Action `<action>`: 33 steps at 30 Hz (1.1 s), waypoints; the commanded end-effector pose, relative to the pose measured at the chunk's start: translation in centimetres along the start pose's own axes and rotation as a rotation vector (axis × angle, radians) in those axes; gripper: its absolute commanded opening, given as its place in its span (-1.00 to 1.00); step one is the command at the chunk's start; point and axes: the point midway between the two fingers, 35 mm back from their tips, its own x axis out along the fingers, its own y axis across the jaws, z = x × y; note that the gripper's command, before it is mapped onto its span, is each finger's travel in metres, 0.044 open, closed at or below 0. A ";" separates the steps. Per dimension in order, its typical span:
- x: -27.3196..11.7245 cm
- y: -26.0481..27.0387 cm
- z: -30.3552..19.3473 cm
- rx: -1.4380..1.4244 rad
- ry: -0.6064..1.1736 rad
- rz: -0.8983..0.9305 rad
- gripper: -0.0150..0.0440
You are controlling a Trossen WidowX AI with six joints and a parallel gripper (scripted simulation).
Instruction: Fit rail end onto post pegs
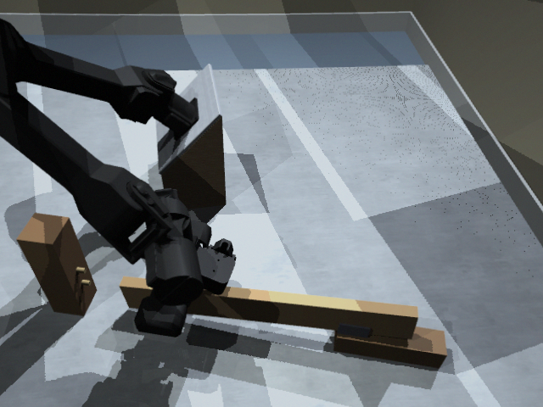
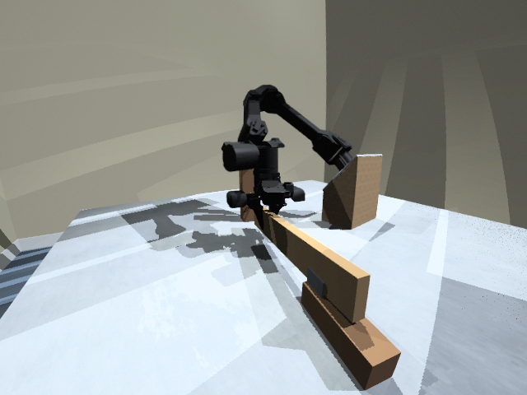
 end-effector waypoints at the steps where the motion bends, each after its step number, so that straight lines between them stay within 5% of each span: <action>1: -0.6 -0.1 0.3 -0.001 -0.011 -0.007 -0.49; 33: -2.2 -0.2 0.3 -0.001 -0.012 -0.007 -0.49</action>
